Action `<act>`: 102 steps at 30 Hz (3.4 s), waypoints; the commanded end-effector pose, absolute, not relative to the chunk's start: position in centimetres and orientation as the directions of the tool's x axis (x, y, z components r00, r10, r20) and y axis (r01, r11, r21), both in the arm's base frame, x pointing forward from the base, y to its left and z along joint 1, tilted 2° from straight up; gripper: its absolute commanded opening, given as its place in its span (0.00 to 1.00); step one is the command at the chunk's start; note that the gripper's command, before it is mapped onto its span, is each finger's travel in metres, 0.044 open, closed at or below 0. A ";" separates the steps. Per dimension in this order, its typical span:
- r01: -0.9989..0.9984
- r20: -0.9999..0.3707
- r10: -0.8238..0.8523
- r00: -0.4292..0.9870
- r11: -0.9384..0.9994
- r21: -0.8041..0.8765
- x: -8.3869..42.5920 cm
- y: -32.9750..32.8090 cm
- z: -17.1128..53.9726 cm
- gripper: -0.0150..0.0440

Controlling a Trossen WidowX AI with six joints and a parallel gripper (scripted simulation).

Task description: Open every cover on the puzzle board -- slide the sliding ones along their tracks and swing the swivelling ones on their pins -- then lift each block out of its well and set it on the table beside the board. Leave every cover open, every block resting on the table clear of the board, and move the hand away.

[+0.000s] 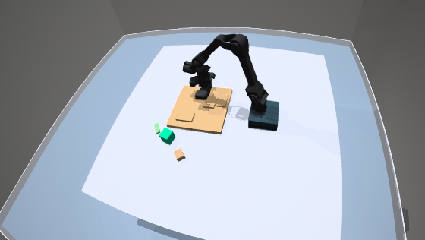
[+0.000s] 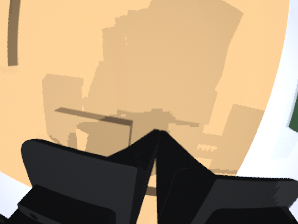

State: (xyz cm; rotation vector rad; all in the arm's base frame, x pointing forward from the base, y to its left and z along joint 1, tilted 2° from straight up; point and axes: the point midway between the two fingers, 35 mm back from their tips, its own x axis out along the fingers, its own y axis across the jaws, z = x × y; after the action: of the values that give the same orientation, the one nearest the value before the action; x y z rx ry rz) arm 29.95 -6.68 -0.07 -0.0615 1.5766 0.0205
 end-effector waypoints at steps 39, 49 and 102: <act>-0.057 -1.000 -0.023 -0.003 0.998 -0.023 33.9 -6.6 0.0 0.25; -0.057 -1.000 -0.023 -0.002 0.998 -0.023 34.9 -6.5 0.0 0.25; -0.057 -1.000 -0.023 0.001 0.998 -0.023 38.7 -6.2 2.1 0.25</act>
State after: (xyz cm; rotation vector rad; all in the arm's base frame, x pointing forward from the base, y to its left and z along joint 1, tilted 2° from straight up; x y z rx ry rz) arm 38.55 -6.22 1.58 -0.0683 1.5702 0.0277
